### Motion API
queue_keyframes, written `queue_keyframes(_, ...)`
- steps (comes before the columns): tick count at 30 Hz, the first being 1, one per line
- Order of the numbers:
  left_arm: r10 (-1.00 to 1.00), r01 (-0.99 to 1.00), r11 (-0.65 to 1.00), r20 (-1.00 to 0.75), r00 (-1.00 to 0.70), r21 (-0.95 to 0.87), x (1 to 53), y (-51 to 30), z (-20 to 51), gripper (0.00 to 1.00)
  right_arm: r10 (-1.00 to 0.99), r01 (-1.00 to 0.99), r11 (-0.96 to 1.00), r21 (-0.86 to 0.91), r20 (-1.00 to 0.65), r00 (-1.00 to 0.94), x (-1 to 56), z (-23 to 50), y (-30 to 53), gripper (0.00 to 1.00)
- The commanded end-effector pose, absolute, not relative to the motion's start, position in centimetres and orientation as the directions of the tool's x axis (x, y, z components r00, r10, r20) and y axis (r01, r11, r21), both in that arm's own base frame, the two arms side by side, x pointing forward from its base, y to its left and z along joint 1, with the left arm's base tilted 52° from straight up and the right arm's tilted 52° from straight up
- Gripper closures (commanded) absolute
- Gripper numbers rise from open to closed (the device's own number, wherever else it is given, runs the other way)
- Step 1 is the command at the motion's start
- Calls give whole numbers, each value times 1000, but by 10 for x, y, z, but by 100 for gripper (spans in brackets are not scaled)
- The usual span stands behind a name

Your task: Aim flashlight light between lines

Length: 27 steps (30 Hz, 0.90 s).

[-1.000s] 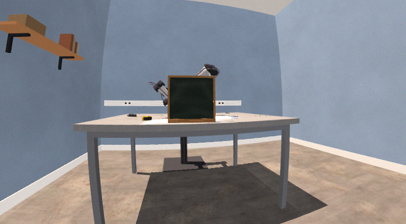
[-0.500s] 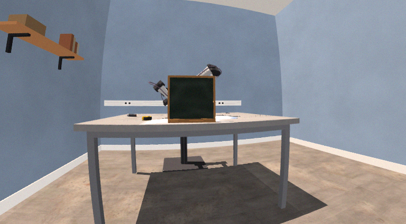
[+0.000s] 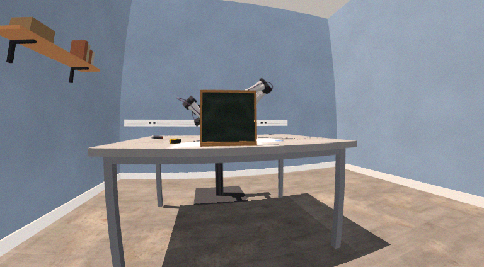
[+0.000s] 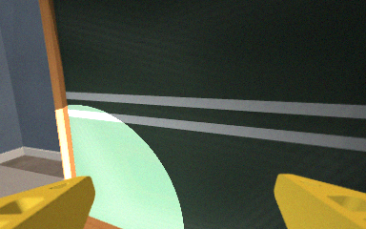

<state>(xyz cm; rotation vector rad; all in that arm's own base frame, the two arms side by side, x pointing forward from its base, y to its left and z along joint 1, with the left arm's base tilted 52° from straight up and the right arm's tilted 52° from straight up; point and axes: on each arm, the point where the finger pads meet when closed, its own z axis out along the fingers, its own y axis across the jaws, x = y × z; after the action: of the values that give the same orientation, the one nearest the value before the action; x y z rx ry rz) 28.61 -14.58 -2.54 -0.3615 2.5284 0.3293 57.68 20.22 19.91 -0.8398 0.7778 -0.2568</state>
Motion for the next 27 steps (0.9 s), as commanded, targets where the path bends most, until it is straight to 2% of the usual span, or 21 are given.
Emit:
queue_keyframes(1, -184, -271, 959, -538, -823, 86, 302, -157, -15, 0, -503, -61, 655, -753, -494, 709, 578, 205, 199, 0)
queue_keyframes(14, -244, -235, 967, -621, -745, -98, 357, -153, 53, 0, -503, -61, 655, -753, -494, 709, 578, 205, 199, 0)
queue_keyframes(17, -230, -224, 971, -616, -753, -89, 356, -153, 51, 0, -503, -61, 655, -753, -494, 709, 578, 205, 199, 0)
queue_keyframes(27, -248, -148, 969, -720, -649, -200, 394, -134, 126, 0, -503, -61, 655, -753, -494, 709, 578, 205, 199, 0)
